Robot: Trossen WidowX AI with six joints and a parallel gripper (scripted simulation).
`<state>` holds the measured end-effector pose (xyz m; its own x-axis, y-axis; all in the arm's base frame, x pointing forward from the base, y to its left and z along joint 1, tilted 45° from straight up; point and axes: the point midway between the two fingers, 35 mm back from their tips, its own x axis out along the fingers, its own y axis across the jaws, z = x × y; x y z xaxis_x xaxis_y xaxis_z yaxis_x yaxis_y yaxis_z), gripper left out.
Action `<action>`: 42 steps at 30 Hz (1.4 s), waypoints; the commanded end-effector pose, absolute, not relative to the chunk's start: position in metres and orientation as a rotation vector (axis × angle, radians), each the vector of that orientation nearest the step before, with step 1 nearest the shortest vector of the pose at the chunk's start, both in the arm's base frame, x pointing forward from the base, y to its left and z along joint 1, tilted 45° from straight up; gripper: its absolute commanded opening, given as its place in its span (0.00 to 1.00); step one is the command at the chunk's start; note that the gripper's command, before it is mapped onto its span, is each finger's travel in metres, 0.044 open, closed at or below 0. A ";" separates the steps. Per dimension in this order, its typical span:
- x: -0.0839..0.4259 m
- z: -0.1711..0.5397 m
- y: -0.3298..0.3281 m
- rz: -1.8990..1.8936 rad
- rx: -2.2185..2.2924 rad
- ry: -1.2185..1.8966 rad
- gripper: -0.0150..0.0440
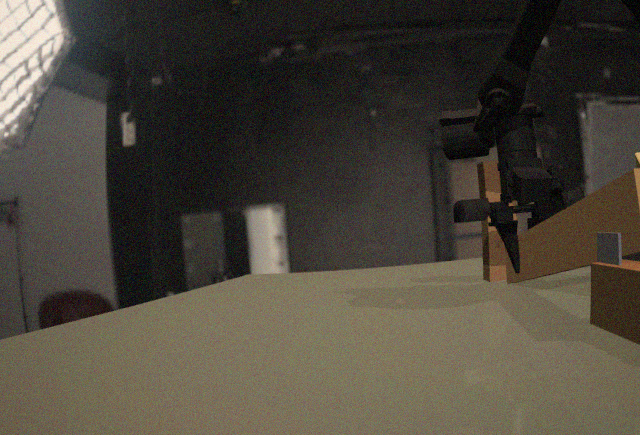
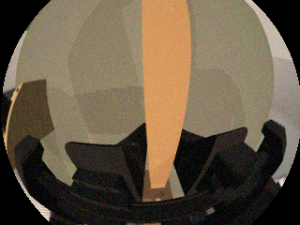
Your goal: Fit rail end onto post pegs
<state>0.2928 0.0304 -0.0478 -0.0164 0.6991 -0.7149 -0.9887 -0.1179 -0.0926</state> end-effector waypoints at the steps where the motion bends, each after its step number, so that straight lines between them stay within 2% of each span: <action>1: 0.293 -0.048 0.031 1.550 -0.727 0.519 0.25; 42: 0.298 -0.035 0.018 1.550 -0.728 0.519 0.25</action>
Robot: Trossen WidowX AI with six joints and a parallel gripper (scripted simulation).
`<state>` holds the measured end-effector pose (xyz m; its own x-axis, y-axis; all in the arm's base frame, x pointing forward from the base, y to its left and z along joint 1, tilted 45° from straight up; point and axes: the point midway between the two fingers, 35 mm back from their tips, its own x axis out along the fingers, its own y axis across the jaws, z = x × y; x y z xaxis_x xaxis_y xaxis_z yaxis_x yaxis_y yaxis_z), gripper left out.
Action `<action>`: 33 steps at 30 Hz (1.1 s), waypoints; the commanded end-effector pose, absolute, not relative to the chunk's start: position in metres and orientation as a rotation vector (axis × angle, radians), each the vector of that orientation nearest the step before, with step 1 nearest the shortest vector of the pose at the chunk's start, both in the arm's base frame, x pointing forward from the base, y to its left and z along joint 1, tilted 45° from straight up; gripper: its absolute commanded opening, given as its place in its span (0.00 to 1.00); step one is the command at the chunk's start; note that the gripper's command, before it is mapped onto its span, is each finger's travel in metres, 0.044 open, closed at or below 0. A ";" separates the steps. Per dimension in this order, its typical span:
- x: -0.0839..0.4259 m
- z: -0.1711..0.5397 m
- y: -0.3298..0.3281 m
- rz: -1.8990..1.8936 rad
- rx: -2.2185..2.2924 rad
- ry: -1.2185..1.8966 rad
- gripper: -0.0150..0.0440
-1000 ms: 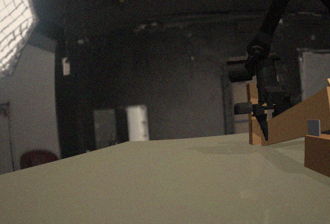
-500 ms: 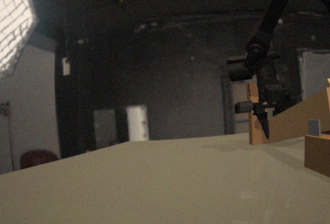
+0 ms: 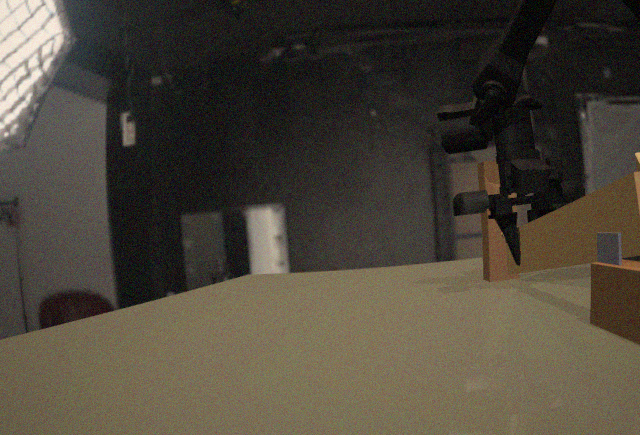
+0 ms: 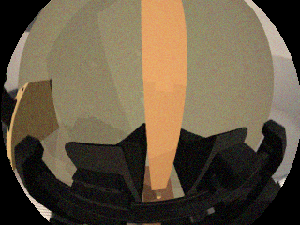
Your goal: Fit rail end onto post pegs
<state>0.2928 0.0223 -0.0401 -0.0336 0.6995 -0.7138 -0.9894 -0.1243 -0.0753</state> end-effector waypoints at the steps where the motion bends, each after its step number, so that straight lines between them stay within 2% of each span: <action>1: 0.298 -0.035 0.018 1.550 -0.728 0.519 0.25; 33: 0.298 -0.023 0.006 1.550 -0.729 0.520 0.25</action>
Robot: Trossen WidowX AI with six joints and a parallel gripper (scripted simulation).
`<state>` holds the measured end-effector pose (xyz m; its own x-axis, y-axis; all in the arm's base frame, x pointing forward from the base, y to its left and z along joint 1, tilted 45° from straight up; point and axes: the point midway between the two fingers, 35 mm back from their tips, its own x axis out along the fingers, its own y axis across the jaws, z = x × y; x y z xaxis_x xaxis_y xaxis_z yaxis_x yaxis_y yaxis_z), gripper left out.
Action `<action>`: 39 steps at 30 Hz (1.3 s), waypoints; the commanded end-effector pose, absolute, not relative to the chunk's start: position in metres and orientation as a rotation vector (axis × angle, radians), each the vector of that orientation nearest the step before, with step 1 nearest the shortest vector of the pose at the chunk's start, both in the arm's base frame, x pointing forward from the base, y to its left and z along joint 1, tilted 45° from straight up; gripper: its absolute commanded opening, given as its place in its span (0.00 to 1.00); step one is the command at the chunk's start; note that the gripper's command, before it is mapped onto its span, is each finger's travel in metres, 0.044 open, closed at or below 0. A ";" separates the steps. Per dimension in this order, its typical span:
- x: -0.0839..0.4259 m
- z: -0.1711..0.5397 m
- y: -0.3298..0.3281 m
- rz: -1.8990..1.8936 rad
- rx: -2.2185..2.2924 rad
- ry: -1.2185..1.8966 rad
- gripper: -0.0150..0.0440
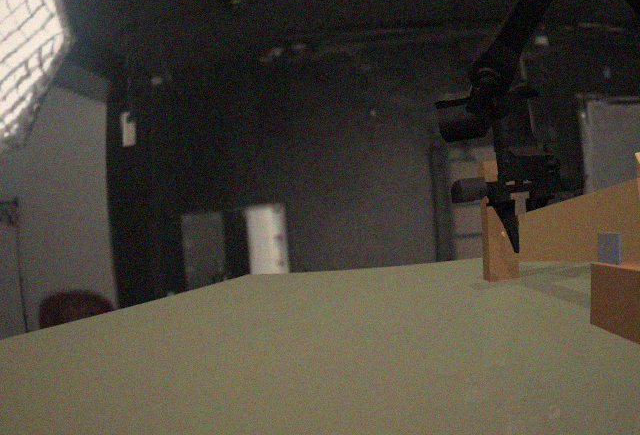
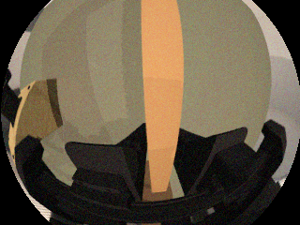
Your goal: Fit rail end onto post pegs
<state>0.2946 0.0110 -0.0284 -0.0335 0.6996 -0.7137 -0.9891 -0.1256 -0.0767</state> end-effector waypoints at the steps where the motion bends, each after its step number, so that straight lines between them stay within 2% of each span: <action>1: 0.298 -0.023 0.006 1.550 -0.729 0.520 0.25; 39: 0.298 -0.010 -0.007 1.549 -0.729 0.521 0.25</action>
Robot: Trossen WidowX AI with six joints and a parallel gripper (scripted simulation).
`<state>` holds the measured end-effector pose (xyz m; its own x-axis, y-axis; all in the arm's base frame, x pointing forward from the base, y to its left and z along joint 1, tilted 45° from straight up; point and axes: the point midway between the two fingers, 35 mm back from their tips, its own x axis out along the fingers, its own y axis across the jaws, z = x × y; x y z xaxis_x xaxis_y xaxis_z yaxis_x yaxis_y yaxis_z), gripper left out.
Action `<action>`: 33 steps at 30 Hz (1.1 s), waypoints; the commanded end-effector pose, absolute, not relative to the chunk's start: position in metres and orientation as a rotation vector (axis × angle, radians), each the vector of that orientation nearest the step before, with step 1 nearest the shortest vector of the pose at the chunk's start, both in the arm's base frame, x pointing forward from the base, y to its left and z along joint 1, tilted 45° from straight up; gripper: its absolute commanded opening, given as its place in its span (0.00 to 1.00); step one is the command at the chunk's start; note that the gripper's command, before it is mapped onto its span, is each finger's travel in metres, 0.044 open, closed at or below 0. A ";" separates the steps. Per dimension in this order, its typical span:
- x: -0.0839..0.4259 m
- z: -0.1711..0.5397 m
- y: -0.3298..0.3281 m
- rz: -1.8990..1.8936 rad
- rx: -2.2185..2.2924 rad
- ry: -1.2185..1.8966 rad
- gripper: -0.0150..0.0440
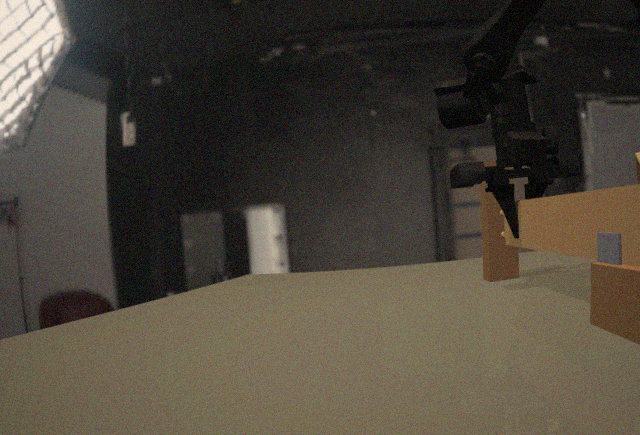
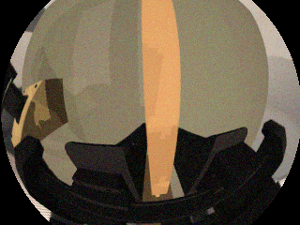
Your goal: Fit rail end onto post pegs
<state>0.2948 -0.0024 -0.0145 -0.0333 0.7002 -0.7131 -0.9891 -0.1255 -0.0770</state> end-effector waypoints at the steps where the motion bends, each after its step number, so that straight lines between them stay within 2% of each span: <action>1: 0.298 -0.010 -0.006 1.549 -0.729 0.521 0.25; 33: 0.295 -0.013 -0.005 1.550 -0.729 0.521 0.25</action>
